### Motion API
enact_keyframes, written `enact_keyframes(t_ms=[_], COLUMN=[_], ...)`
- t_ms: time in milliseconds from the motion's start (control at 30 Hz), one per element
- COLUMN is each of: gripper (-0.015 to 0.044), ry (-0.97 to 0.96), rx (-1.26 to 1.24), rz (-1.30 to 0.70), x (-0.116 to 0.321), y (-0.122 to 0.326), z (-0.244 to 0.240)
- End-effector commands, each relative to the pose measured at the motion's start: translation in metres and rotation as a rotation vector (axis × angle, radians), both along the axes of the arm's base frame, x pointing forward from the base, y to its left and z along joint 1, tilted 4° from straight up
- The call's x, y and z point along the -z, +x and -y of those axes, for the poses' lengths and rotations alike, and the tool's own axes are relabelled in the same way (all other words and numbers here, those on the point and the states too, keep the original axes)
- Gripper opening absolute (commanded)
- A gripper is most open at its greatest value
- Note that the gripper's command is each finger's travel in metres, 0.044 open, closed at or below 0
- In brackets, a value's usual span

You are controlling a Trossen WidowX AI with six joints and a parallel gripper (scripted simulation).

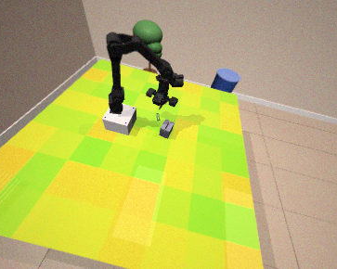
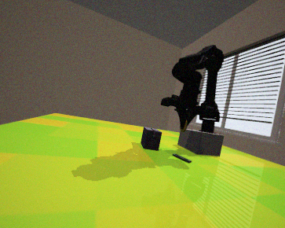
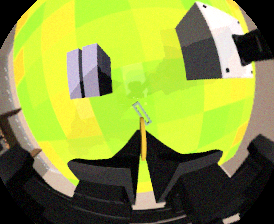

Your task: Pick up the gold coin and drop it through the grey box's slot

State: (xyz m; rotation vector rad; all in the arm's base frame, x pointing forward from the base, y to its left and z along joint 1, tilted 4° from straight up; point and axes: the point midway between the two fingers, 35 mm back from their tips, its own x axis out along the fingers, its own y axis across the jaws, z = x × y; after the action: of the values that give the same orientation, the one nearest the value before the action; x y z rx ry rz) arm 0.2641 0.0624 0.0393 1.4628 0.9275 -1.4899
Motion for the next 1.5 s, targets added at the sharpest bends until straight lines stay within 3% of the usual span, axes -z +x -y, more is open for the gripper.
enact_keyframes(t_ms=[0, 1467], gripper=[0.0, 0.0], ry=[0.002, -0.012], rx=[0.0, -0.006], rz=[0.003, 0.004], x=[-0.002, -0.01], y=[0.007, 0.05], z=[0.007, 0.108])
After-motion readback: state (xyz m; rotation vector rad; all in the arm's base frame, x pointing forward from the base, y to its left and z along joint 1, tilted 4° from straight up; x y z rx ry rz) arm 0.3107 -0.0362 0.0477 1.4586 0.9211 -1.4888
